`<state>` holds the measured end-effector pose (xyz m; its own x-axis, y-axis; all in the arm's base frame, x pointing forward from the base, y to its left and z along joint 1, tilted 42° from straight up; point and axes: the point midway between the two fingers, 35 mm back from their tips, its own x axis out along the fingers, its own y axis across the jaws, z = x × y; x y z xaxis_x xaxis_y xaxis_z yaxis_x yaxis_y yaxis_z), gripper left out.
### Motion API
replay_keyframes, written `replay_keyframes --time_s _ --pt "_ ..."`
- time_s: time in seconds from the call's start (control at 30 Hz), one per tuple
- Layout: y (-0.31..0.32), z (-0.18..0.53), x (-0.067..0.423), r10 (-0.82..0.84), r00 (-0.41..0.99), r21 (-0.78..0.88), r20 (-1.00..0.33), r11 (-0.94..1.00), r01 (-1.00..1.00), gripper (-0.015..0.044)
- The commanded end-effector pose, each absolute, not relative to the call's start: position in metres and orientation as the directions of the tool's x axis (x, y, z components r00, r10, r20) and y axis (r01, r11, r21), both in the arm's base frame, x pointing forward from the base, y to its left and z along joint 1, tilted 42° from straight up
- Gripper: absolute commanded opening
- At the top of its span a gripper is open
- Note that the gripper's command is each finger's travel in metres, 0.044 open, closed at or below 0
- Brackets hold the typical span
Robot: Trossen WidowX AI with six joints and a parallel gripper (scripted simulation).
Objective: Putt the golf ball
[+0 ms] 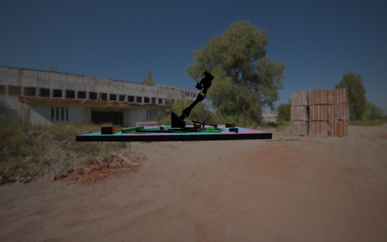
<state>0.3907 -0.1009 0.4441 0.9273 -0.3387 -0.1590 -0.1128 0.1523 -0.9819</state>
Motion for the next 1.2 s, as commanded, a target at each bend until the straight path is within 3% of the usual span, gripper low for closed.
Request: replay_keyframes --time_s 0.0,0.3,0.57,0.77,1.17 --pt "-0.049 0.399 0.395 -0.135 0.944 -0.942 -0.302 0.194 -0.273 0.0440" --pt "0.067 0.304 0.365 0.317 0.752 -0.743 -0.579 0.175 -0.646 0.0440" --pt "0.153 0.243 0.293 0.605 0.374 -0.444 -0.703 0.038 -0.895 0.0440" --pt "0.191 0.215 0.230 0.705 0.078 -0.199 -0.705 -0.092 -0.976 0.0440" --pt "0.197 0.203 0.225 0.706 0.068 -0.191 -0.705 -0.096 -0.977 0.0440"
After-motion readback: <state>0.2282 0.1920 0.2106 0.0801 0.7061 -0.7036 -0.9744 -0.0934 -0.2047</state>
